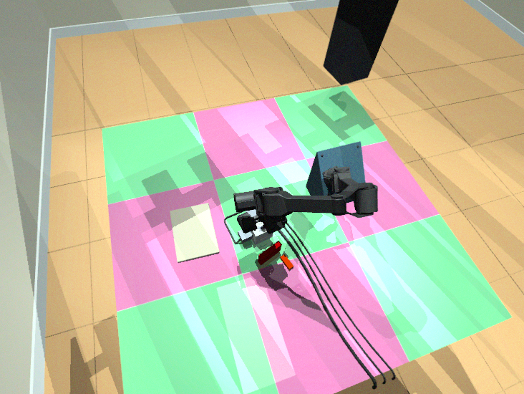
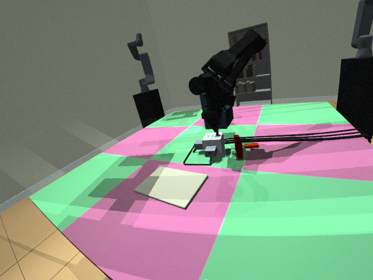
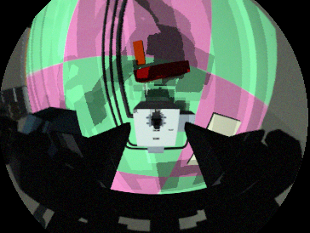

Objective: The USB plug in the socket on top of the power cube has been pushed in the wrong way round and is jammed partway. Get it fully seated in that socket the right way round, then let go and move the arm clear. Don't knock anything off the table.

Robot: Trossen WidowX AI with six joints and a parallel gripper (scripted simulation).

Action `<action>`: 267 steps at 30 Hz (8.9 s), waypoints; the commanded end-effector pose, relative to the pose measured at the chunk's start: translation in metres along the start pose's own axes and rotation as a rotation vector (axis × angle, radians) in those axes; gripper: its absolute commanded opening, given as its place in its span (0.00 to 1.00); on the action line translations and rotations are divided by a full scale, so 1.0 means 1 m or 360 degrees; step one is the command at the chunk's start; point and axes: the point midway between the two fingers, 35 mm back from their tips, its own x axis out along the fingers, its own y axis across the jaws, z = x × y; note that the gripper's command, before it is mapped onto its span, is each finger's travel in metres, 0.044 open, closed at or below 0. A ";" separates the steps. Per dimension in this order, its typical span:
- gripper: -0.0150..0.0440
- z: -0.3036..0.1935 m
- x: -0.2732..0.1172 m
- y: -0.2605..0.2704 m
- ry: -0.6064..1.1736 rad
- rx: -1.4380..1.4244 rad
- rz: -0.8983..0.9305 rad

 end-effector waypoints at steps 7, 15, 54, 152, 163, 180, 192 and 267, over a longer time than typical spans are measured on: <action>0.42 0.000 0.000 0.000 0.0000 -0.0001 -0.0001; 0.25 0.000 0.000 0.000 0.0000 -0.0001 -0.0001; 0.25 0.000 -0.016 0.000 0.0001 0.0001 0.0001; 0.25 0.000 -0.027 0.001 0.0002 0.2987 0.0010; 0.25 0.000 -0.027 0.001 0.0003 0.3445 0.0010; 0.25 0.000 -0.027 0.001 0.0006 0.4154 0.0010; 0.25 0.000 -0.027 0.001 0.0008 0.4654 0.0010; 0.25 -0.003 -0.022 0.001 0.0006 0.4996 -0.0123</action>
